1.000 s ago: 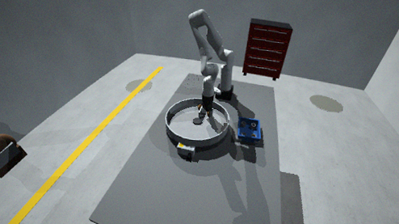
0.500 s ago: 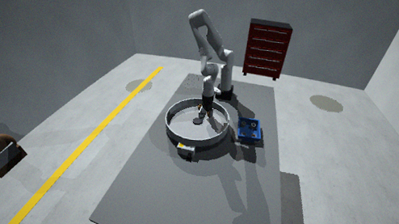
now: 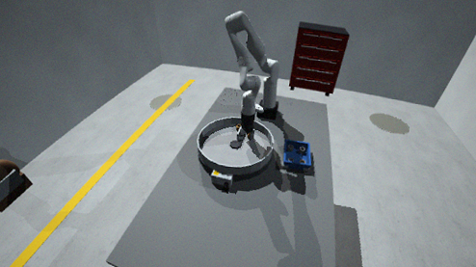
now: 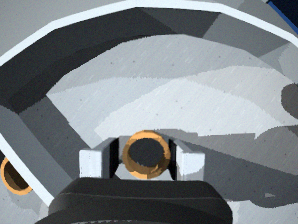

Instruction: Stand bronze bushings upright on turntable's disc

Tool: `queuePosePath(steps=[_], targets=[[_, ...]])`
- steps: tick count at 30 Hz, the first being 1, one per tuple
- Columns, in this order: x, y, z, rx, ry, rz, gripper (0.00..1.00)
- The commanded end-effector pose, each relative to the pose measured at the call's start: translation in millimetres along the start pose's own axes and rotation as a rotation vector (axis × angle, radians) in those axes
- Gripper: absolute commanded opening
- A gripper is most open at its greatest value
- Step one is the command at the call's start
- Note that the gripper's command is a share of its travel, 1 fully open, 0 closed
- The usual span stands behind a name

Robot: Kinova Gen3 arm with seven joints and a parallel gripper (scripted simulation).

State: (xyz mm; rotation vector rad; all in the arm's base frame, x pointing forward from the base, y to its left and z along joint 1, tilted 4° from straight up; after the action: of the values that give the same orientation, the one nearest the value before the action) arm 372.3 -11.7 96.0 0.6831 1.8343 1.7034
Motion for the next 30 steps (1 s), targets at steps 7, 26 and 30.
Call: queuePosePath(steps=[7, 26, 30], targets=[[1, -1.2, 1, -0.001, -0.005, 0.001, 0.78], [0, 14.2, 2, -0.003, -0.007, -0.001, 0.78], [-1, 29.2, 2, -0.005, -0.007, -0.006, 0.78]])
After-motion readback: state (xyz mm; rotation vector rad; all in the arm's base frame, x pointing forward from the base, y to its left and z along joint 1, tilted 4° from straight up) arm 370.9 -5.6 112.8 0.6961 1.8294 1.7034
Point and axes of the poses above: the point where the finger pads meet when closed, its own y axis back along the fingers, its own z axis across the jaws, x = y × z, the point moved 9 cm from there along y, back along the fingers, and after that the axes turned 4 degrees about -y, right-handed, at the moved point
